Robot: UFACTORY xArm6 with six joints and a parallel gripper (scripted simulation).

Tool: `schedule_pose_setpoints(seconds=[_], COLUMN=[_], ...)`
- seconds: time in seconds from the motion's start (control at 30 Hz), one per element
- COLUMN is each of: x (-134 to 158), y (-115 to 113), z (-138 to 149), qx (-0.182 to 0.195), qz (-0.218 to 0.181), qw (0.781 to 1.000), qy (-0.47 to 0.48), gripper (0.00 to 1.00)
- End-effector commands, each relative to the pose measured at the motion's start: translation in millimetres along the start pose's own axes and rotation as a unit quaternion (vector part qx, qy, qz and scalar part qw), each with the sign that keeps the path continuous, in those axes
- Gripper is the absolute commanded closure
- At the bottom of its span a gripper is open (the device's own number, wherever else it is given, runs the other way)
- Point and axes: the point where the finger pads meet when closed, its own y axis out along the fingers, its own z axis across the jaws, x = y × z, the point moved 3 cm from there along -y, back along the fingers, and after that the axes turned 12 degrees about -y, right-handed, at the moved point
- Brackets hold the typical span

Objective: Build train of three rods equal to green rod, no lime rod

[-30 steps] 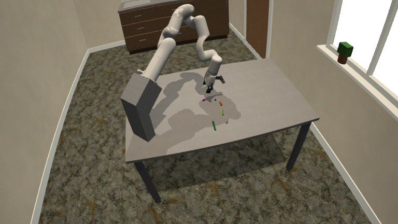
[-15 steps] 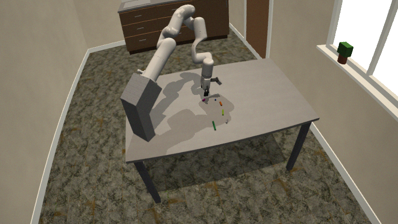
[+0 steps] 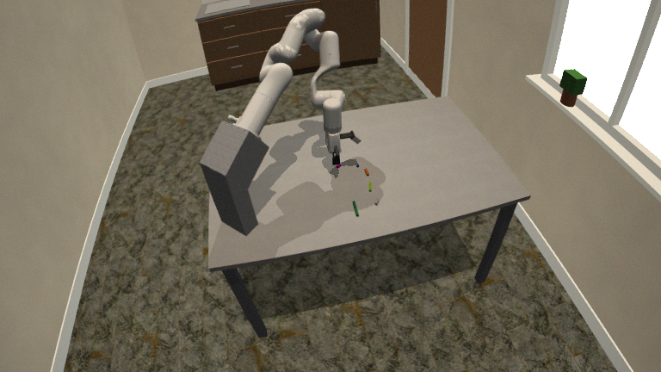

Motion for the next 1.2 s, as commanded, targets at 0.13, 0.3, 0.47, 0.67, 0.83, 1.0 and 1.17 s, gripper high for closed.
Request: schedule_pose_setpoints(seconds=[0.13,0.3,0.47,0.67,0.83,1.0,1.17], x=[12.7,13.4,13.4,13.4,13.4,13.4,13.4], y=[-0.9,-1.0,-1.0,-1.0,-1.0,-1.0,-1.0], z=[4.5,4.7,4.8,4.8,4.8,4.8,4.8], qx=[0.022,0.023,0.023,0.023,0.023,0.023,0.023], qz=[0.009,0.009,0.009,0.009,0.009,0.009,0.009], qw=[1.0,1.0,1.0,1.0,1.0,1.0,1.0], qy=[0.001,0.001,0.001,0.001,0.001,0.001,0.001], gripper=[0.0,0.0,0.0,0.0,0.0,0.0,0.0])
